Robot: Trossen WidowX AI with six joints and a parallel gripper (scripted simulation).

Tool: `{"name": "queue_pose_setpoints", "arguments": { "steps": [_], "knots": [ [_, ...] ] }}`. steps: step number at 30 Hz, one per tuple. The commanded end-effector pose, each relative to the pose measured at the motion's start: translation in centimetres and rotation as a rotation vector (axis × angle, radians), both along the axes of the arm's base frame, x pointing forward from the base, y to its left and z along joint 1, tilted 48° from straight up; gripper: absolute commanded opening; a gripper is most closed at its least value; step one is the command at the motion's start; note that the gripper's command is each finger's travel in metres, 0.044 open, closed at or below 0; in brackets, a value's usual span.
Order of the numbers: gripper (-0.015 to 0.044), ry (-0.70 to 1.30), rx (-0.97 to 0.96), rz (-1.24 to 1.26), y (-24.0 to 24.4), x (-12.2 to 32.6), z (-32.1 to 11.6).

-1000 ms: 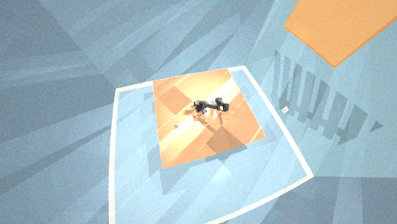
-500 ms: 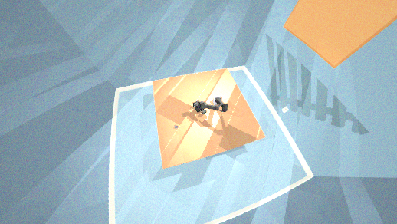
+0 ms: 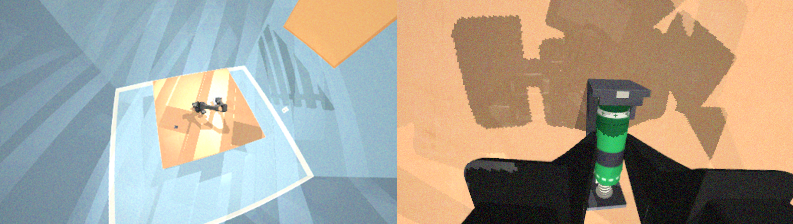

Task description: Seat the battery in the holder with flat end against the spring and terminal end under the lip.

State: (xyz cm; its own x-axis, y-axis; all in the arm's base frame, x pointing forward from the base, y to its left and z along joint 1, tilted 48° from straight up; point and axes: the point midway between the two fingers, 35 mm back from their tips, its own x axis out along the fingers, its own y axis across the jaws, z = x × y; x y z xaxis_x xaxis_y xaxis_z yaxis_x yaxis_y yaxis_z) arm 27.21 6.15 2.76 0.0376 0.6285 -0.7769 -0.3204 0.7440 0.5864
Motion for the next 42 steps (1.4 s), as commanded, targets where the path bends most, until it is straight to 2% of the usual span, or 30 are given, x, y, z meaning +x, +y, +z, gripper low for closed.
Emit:
{"name": "queue_pose_setpoints", "arguments": {
  "steps": [1, 16, 20, 34, 42],
  "knots": [
    [0.0067, 0.010, -0.002, 0.000, 0.2, 0.2, 0.0],
    [0.0067, 0.011, -0.001, 0.001, 0.2, 0.4, 0.1],
    [0.0169, 0.011, -0.001, 0.001, 0.2, 0.4, 0.1],
    [0.0169, 0.009, 0.000, 0.001, -1.0, 0.4, 1.1],
    [0.0379, 0.011, -0.004, -0.001, -5.3, 0.3, 4.8]
  ]
}}
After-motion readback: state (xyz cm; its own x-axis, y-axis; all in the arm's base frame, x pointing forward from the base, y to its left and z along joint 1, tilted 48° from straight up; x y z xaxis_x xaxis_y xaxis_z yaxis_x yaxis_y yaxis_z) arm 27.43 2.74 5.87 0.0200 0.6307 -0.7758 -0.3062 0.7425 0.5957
